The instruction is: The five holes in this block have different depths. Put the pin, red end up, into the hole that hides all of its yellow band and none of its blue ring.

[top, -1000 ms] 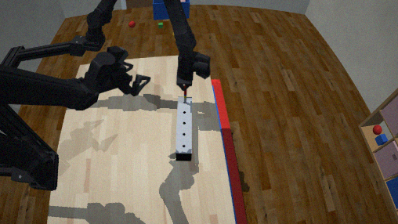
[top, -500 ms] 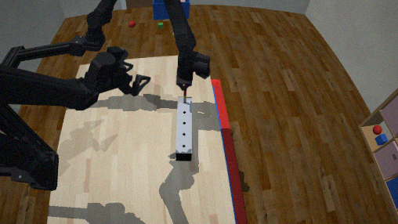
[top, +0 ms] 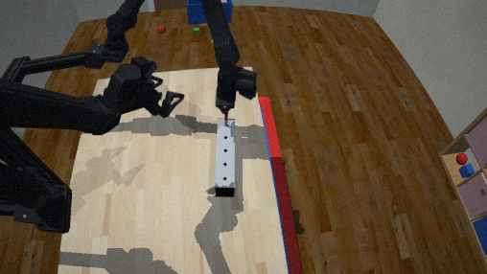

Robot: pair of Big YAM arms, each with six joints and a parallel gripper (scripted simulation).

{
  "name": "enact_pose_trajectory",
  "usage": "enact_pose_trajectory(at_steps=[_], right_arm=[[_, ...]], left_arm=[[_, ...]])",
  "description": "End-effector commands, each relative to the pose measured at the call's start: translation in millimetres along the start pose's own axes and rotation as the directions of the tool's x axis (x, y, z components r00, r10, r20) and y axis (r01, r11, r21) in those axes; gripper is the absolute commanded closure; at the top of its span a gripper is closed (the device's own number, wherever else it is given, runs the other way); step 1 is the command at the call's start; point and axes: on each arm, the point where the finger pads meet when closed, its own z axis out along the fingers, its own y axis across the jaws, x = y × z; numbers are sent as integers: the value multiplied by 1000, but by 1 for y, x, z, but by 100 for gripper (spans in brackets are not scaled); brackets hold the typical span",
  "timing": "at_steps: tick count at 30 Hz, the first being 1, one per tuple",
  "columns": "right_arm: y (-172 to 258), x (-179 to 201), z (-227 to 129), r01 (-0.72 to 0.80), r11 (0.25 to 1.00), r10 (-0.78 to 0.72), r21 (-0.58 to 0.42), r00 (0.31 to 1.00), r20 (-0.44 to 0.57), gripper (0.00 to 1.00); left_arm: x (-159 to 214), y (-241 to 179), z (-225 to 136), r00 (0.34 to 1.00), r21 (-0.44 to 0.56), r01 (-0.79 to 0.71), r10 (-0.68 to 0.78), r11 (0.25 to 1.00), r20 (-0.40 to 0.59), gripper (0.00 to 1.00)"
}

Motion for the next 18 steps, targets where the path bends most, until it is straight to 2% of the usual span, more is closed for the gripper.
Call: enact_pose_trajectory(at_steps=[1,18], right_arm=[[-7,-22,1,-31,999,31,16,998,51,0],[-7,-22,1,-31,999,31,16,998,51,0]], left_arm=[[-13,-4,4,1000,1,-9,9,1000,22,95],[-14,-1,24,1000,1,-3,3,1000,21,95]])
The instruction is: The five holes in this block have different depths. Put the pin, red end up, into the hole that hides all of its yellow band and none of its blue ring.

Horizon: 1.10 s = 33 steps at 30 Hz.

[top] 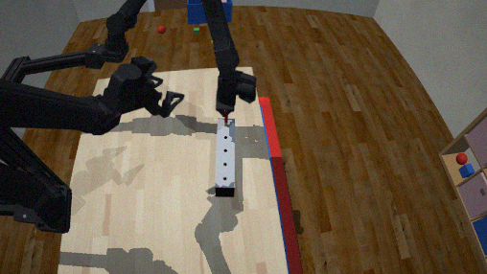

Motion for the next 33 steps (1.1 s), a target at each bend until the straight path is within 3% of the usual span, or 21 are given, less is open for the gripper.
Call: enact_pose_trajectory(at_steps=[1,33], right_arm=[[-7,-22,1,-31,999,31,16,998,51,0],[-7,-22,1,-31,999,31,16,998,51,0]], left_arm=[[-13,1,7,1000,3,0,0,1000,19,95],[-13,1,43,1000,6,1,-2,1000,29,95]])
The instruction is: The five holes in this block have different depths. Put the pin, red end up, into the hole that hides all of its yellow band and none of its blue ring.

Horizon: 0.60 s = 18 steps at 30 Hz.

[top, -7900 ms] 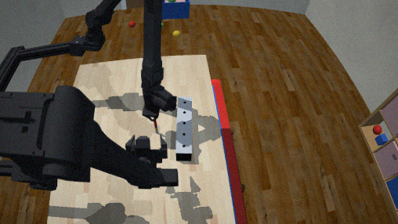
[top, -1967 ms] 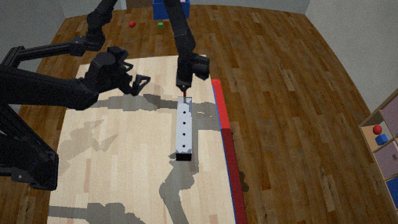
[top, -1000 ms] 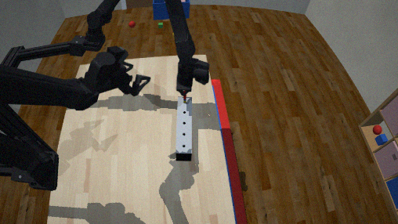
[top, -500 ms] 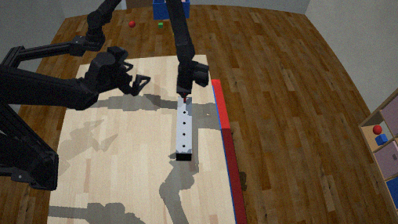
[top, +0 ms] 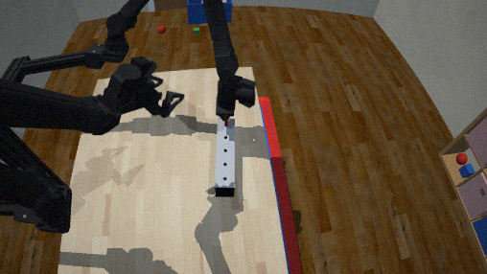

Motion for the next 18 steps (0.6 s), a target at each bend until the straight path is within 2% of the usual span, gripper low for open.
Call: enact_pose_trajectory(at_steps=[1,5,12,13,15,16,17,18], right_arm=[[-7,-22,1,-31,999,31,16,998,51,0],[-7,-22,1,-31,999,31,16,998,51,0],[-7,-22,1,-31,999,31,16,998,51,0],[-7,-22,1,-31,999,31,16,998,51,0],[-7,-22,1,-31,999,31,16,998,51,0],[-7,-22,1,-31,999,31,16,998,51,0],[-7,-22,1,-31,999,31,16,998,51,0],[-7,-22,1,-31,999,31,16,998,51,0]], left_arm=[[-11,2,19,1000,6,7,-7,1000,25,95],[-8,-3,-9,999,10,8,-8,1000,32,95],[-13,-1,-11,999,11,12,-12,1000,40,95],[-13,-1,-11,999,11,12,-12,1000,40,83],[-13,-1,-11,999,11,12,-12,1000,40,83],[-12,-1,-11,999,10,12,-12,1000,38,78],[-6,-4,-12,999,10,8,-8,1000,33,66],[-4,-4,-16,999,9,8,-8,1000,33,65]])
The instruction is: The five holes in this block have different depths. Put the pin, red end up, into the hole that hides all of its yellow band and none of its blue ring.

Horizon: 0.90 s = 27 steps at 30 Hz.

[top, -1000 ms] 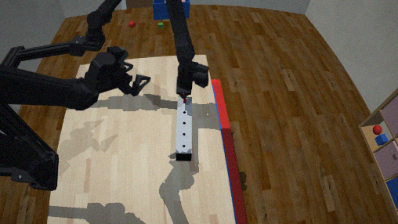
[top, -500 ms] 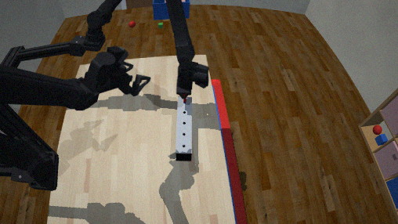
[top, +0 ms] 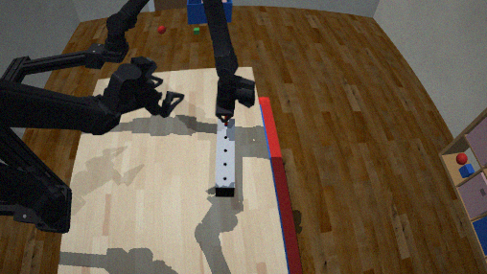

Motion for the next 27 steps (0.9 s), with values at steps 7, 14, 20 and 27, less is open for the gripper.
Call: enact_pose_trajectory(at_steps=[7,14,20,27], right_arm=[[-7,-22,1,-31,999,31,16,998,51,0],[-7,-22,1,-31,999,31,16,998,51,0],[-22,-13,31,47,999,-48,10,998,44,0],[-57,38,99,151,973,-135,-172,986,103,0]], left_arm=[[10,-6,-35,1000,1,-1,1,1000,11,65],[11,-5,-54,1000,0,1,-1,1000,12,8],[5,-7,-74,997,10,-11,11,1000,77,0],[9,-8,-55,963,0,-47,45,999,267,0]])
